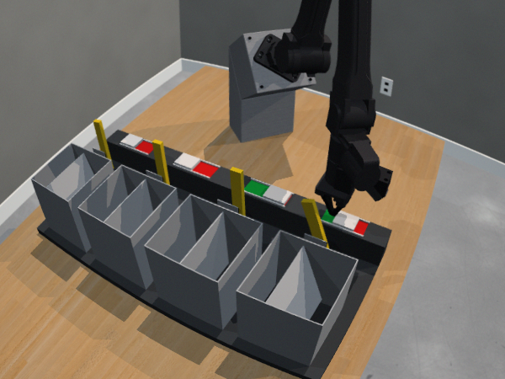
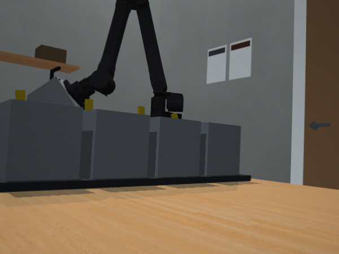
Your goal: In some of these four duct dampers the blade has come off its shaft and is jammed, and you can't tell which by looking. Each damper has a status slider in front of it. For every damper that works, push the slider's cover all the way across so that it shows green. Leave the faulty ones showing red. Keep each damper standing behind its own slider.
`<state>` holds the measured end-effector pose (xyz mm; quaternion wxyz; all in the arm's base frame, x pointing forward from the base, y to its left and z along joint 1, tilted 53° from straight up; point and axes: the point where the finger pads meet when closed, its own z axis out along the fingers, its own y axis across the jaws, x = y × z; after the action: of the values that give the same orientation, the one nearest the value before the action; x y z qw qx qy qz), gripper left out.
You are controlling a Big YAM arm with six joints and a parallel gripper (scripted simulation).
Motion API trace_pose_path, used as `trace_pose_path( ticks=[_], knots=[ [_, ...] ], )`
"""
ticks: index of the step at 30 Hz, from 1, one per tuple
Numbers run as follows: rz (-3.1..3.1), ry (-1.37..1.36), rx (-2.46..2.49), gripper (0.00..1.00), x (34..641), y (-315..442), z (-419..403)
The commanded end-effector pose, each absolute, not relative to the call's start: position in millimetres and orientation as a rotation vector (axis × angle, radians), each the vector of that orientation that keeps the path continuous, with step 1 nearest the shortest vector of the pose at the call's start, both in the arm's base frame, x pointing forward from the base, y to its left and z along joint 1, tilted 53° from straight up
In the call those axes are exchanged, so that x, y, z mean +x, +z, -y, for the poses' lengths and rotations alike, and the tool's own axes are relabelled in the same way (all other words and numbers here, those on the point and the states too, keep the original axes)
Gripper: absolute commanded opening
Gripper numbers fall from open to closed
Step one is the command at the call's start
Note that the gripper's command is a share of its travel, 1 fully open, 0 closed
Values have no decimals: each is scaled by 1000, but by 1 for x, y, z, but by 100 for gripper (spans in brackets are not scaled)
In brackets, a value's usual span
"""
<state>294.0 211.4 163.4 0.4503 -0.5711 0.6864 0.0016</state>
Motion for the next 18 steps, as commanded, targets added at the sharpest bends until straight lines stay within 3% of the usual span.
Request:
trace_pose_path(
  ticks=[1, 18],
  knots=[
    [-1684, 19, -1421, 0, 298, 172, -222],
    [-1684, 20, -1420, 0, 297, 177, -228]
  ],
)
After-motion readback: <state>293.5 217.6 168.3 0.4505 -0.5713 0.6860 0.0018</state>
